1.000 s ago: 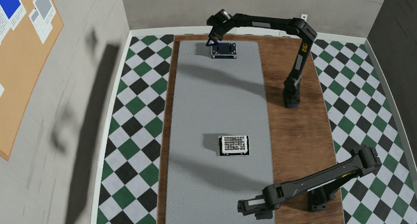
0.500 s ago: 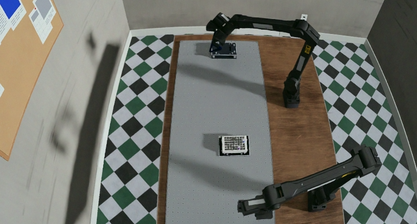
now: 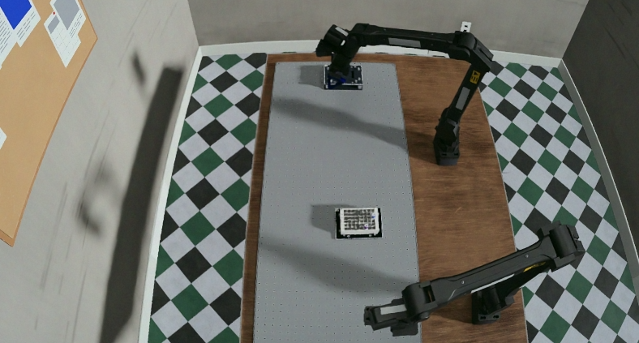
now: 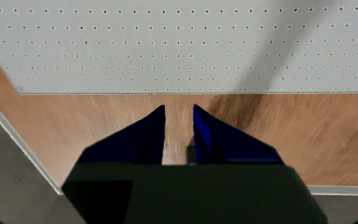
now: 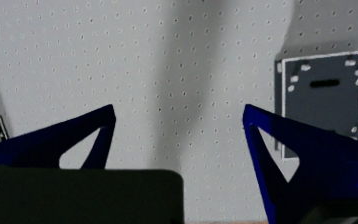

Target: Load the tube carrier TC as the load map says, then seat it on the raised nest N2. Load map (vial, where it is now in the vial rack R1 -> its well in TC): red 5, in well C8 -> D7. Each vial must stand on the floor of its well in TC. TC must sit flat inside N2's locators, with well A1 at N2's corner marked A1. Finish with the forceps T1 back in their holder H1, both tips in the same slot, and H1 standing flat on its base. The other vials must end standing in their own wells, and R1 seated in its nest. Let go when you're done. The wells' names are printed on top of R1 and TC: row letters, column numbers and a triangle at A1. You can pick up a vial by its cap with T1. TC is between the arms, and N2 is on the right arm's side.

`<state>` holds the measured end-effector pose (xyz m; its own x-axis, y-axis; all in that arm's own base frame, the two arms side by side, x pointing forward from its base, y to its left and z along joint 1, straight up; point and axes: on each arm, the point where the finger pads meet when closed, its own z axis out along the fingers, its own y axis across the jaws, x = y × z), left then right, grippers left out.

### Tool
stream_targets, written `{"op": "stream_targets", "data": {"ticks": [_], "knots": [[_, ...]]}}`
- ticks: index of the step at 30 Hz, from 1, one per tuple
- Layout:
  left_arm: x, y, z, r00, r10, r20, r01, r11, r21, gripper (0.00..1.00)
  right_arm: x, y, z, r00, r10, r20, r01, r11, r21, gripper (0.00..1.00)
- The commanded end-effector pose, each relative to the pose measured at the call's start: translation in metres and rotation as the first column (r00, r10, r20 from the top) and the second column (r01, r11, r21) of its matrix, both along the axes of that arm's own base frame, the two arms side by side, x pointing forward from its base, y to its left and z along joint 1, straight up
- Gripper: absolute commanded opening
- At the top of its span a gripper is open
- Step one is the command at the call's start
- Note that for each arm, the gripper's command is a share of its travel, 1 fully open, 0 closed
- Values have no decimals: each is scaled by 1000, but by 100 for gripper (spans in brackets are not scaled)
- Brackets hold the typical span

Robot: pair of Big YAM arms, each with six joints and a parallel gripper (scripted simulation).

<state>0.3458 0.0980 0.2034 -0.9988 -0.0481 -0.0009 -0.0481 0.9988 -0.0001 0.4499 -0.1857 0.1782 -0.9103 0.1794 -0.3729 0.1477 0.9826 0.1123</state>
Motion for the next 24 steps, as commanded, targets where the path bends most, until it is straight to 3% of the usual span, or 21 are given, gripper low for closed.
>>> {"op": "stream_targets", "data": {"ticks": [1,3,4,5,6,7,10,11,13,15,18,19,20,21,22,24], "knots": [[9,2,13,999,3,33,-3,1000,10,24,-8,19,9,1000,14,-16,-14,1000,3,100],[9,2,13,999,3,33,-3,1000,10,24,-13,25,10,999,21,-42,-21,1000,0,100],[9,2,13,999,3,33,-3,1000,10,24,3,20,34,999,34,-19,-35,999,-28,100],[9,2,13,999,3,33,-3,1000,10,24,2,23,22,997,48,-66,-49,999,-22,100],[9,2,13,999,3,33,-3,1000,10,24,-3,27,37,999,33,-37,-34,999,-30,100],[9,2,13,999,3,33,-3,1000,10,24,-23,37,11,995,35,-91,-35,999,-5,100],[9,2,13,999,3,33,-3,1000,10,24,-26,40,12,995,35,-91,-35,999,-5,100],[9,2,13,999,3,33,-3,1000,10,24,-8,35,24,995,42,-91,-44,999,-20,100],[9,2,13,999,3,33,-3,1000,10,24,-14,41,25,987,74,-140,-79,996,-32,100],[9,2,13,999,3,33,-3,1000,10,24,-40,54,15,985,57,-165,-60,998,-15,100],[9,2,13,999,3,33,-3,1000,10,24,-49,62,17,980,64,-189,-69,997,-20,100],[9,2,13,999,3,33,-3,1000,10,24,-34,58,43,985,68,-159,-76,996,-48,100],[9,2,13,999,3,33,-3,1000,10,24,-35,60,30,973,86,-213,-96,995,-40,100],[9,2,13,999,3,33,-3,1000,10,24,-40,63,43,979,75,-187,-86,995,-50,100],[9,2,13,999,3,33,-3,1000,10,24,-61,72,20,968,79,-238,-88,996,-27,100],[9,2,13,999,3,33,-3,1000,10,24,-47,70,35,961,99,-258,-116,992,-49,100]]}}
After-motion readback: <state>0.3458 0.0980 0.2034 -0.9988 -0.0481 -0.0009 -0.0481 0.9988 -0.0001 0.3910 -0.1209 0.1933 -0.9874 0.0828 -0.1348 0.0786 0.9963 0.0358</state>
